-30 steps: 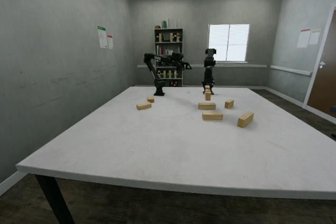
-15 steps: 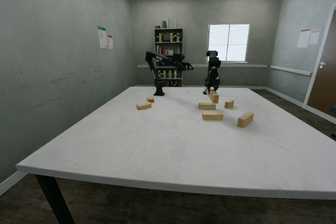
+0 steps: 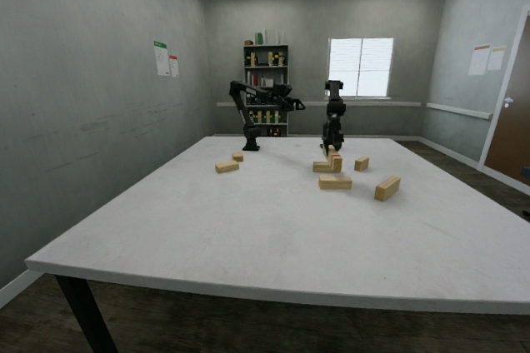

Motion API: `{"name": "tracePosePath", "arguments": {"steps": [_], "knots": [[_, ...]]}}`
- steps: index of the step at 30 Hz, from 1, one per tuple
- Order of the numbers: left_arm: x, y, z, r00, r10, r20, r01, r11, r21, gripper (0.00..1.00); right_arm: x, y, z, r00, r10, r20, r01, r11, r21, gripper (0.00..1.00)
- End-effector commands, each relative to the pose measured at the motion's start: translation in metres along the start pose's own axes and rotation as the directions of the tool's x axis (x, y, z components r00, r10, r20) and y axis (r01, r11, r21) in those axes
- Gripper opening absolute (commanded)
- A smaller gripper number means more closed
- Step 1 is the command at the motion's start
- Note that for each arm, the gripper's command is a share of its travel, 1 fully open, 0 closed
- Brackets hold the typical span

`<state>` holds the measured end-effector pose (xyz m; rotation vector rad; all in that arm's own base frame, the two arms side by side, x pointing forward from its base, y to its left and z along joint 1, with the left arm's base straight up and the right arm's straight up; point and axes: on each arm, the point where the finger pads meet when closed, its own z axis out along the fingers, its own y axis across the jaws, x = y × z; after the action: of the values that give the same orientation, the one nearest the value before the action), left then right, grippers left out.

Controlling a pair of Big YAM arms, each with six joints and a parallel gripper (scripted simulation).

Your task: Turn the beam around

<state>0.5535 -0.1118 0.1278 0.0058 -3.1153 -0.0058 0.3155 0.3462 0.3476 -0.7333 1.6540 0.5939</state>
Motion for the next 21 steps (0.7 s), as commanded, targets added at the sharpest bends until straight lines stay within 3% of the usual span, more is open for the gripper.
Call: {"name": "tracePosePath", "arguments": {"steps": [1, 4, 8, 14, 19, 21], "knots": [[-0.018, 0.006, 0.024, 1.0, -0.006, 0.025, 0.006, 1.0, 0.005, 0.33, -0.045, -0.002, 0.004, 0.996, 0.015, 0.083, -0.015, 1.0, 0.001, 1.0], [-0.039, -0.002, 0.011, 0.998, -0.009, 0.056, 0.009, 1.0, 0.011, 0.33, -0.045, -0.002, 0.004, 0.996, 0.015, 0.083, -0.015, 1.0, 0.001, 1.0], [-0.038, -0.012, 0.004, 0.998, -0.004, 0.061, 0.003, 1.0, 0.012, 0.33, -0.045, -0.002, 0.004, 0.996, 0.015, 0.083, -0.015, 1.0, 0.001, 1.0], [-0.018, -0.003, 0.046, 1.0, -0.005, 0.025, 0.005, 1.0, 0.004, 0.33, -0.045, -0.002, 0.004, 0.996, 0.015, 0.083, -0.015, 1.0, 0.001, 1.0], [-0.014, 0.004, 0.03, 0.998, -0.006, 0.057, 0.006, 1.0, 0.011, 0.33, -0.045, -0.002, 0.004, 0.996, 0.015, 0.083, -0.015, 1.0, 0.001, 1.0], [-0.014, 0.005, 0.046, 0.999, -0.011, 0.034, 0.01, 1.0, 0.006, 0.33, -0.045, -0.002, 0.004, 0.996, 0.015, 0.083, -0.015, 1.0, 0.001, 1.0]]}}
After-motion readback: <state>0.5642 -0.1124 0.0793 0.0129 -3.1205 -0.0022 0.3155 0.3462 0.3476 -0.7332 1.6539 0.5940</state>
